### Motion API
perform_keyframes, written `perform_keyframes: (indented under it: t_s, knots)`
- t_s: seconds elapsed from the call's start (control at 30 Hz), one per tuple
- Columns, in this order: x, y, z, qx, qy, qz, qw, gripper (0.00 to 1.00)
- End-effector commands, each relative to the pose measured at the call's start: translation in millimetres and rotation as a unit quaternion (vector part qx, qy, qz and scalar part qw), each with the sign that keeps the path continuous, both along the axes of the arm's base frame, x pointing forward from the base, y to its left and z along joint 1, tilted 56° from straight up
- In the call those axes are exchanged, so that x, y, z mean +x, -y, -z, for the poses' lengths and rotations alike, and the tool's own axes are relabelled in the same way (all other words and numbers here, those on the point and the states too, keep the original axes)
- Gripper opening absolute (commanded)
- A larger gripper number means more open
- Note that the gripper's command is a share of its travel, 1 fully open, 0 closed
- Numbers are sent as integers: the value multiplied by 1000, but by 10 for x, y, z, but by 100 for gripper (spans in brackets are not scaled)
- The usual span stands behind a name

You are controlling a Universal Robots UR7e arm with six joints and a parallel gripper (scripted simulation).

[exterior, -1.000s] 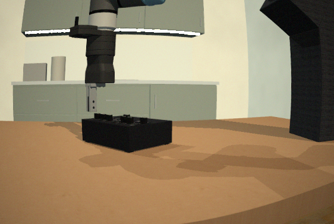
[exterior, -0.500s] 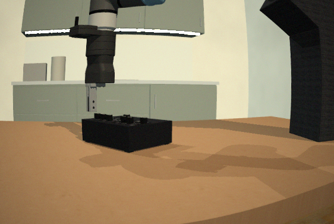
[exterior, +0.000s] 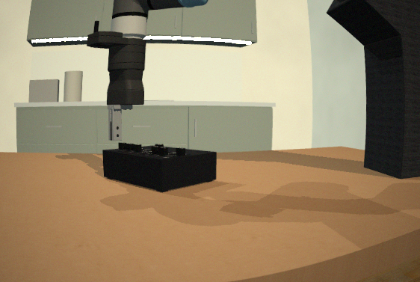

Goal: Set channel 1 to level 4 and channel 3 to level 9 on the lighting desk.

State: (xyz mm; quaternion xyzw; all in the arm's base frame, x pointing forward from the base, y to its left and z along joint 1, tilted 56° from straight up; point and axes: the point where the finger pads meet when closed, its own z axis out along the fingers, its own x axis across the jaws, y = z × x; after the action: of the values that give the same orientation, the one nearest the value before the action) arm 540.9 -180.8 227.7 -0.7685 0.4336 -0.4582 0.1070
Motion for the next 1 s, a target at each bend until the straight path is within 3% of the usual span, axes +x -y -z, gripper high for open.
perform_keyframes:
  t_s: [0.0, 0.97]
  knots:
    - [15, 4, -21, -2, 2, -1, 1000, 0]
    - [30, 8, -44, -2, 2, -1, 1000, 0]
